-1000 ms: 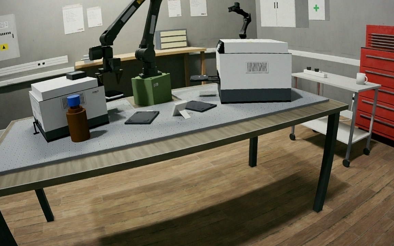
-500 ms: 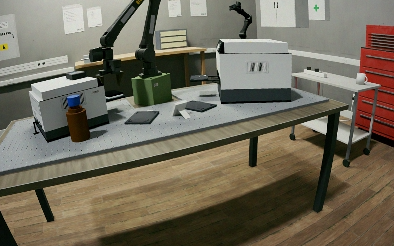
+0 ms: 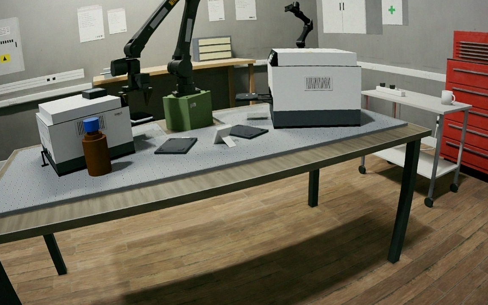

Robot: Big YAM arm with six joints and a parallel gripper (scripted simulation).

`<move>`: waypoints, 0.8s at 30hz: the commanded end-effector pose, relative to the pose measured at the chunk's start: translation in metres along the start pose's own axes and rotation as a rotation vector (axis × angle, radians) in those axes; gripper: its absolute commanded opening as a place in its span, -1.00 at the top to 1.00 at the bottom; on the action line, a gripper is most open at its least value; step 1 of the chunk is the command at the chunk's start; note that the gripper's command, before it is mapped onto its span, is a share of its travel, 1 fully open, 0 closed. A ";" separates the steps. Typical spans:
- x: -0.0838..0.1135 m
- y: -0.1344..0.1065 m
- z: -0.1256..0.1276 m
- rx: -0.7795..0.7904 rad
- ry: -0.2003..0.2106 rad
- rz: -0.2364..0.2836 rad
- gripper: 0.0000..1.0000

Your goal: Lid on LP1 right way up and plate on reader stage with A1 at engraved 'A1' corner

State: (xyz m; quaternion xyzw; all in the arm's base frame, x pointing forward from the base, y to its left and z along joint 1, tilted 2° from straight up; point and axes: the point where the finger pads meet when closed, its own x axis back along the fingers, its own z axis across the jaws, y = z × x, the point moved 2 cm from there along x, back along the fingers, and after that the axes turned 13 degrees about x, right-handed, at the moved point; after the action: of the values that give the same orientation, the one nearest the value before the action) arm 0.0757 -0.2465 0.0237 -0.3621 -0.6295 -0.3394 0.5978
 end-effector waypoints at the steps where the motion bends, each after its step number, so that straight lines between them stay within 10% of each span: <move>1: 0.015 -0.007 -0.028 -0.001 -0.069 0.018 -1.00; 24: -0.003 0.000 0.001 -0.001 0.001 0.000 -1.00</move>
State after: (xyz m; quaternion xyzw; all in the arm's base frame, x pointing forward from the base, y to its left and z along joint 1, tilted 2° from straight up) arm 0.0764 -0.2487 0.0178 -0.3620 -0.6294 -0.3395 0.5980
